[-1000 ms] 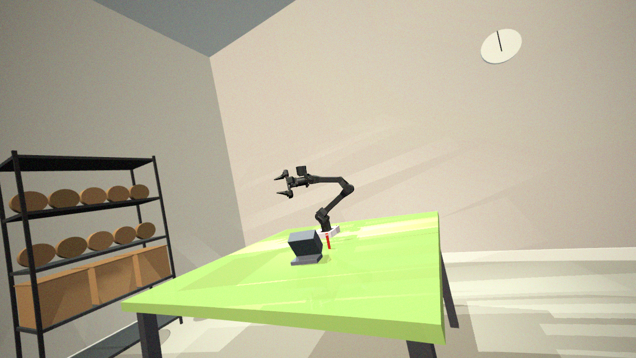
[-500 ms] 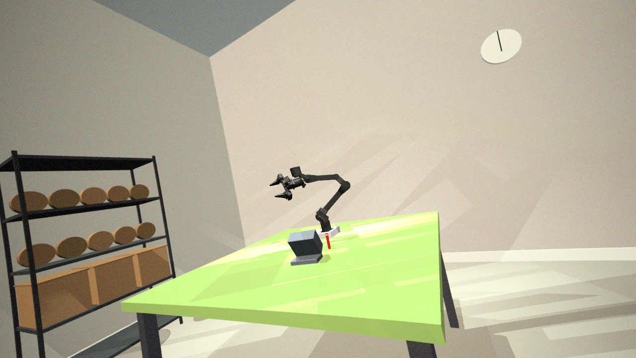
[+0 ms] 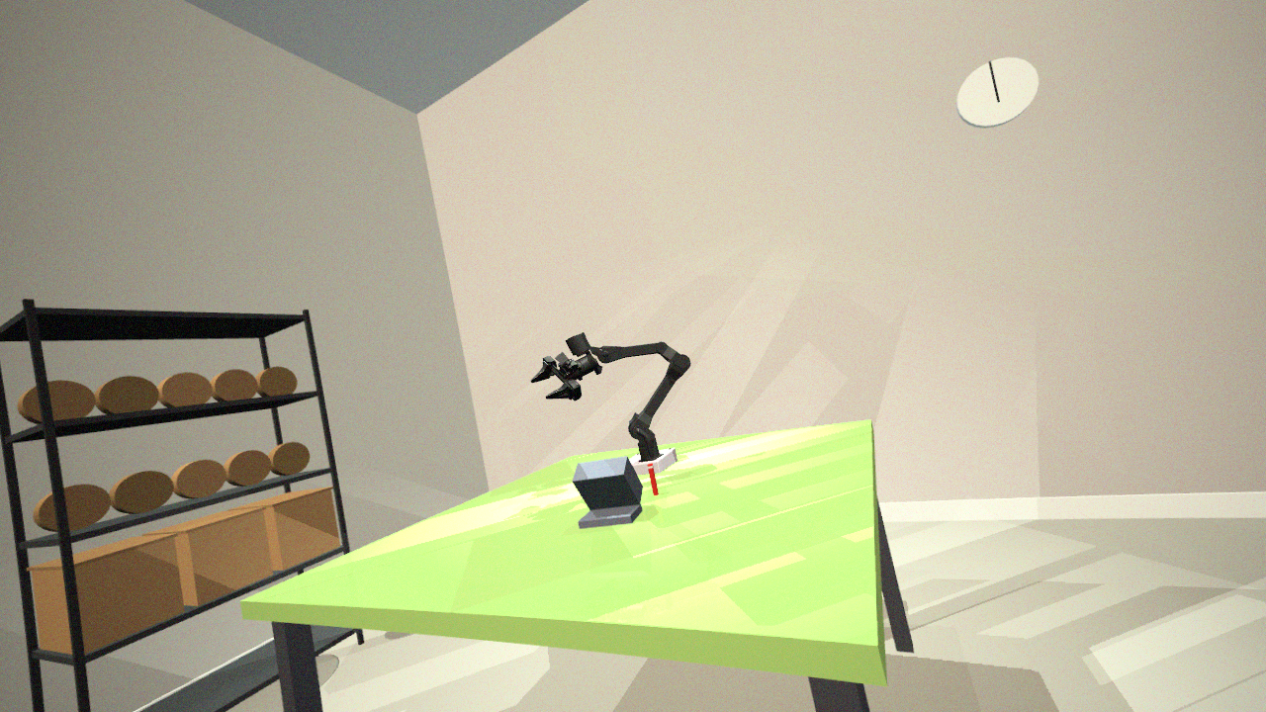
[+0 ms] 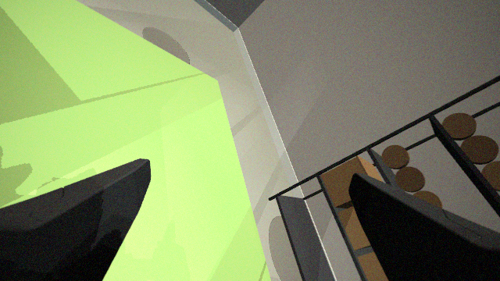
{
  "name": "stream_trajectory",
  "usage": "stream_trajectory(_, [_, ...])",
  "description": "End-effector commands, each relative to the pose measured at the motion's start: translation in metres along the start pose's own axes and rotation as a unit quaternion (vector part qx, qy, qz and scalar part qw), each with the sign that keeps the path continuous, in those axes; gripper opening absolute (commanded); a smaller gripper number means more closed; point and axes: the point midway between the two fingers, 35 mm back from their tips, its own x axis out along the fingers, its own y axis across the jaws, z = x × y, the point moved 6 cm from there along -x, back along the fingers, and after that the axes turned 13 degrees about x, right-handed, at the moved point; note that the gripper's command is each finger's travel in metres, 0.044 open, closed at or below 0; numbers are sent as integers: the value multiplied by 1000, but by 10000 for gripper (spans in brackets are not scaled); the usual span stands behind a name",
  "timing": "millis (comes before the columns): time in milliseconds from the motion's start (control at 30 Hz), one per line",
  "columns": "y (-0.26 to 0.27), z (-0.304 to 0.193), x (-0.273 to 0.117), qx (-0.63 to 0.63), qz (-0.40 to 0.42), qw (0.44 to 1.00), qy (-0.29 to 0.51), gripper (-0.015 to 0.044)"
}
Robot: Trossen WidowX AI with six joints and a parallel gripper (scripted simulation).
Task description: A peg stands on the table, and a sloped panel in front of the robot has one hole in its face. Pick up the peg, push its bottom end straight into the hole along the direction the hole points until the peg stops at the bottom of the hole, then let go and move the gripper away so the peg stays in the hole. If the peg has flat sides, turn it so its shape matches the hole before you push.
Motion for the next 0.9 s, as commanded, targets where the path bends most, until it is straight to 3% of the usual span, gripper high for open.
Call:
stream_trajectory(0, [6, 3, 7, 31, 22, 999, 8, 440])
stream_trajectory(867, [68, 12, 51, 189, 170, 961, 109, 440])
